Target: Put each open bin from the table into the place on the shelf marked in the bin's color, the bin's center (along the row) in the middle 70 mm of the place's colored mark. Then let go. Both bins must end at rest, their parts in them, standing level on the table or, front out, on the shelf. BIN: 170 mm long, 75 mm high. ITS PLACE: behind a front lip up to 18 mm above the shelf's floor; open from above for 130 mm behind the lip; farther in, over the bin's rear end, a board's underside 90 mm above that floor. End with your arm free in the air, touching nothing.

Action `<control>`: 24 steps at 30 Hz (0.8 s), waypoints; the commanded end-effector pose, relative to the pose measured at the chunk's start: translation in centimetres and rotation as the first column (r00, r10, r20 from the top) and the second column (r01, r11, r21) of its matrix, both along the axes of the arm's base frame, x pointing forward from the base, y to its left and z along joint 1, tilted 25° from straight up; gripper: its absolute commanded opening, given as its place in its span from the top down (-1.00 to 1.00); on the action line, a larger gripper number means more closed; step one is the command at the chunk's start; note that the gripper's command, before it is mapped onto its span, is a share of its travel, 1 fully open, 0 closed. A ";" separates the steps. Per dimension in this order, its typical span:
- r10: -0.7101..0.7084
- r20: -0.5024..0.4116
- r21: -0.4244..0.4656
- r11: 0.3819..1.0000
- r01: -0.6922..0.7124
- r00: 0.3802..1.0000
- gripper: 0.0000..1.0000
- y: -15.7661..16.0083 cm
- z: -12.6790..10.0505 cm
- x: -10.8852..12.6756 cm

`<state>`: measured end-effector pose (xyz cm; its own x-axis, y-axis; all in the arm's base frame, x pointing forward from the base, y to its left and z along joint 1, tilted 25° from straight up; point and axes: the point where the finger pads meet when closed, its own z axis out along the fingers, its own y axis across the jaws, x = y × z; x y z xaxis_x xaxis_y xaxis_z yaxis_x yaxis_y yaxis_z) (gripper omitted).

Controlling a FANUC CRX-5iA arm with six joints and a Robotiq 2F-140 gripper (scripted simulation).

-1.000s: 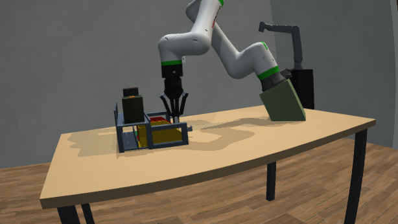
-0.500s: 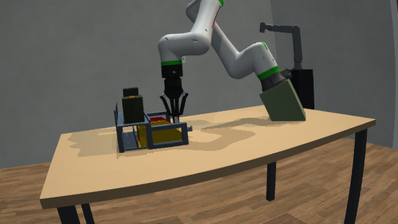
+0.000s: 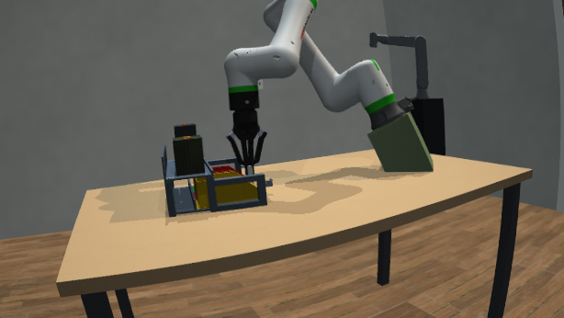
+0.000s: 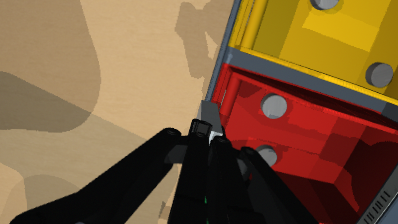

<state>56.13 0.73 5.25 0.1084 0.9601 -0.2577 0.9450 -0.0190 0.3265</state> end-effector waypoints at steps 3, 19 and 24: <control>0.000 0.000 0.000 1.000 0.000 1.000 1.00 0.0 0.1 -0.1; 0.000 0.000 0.000 1.000 0.000 1.000 1.00 0.5 1.0 -2.1; 0.000 0.000 0.000 1.000 0.000 1.000 1.00 0.6 1.1 -2.4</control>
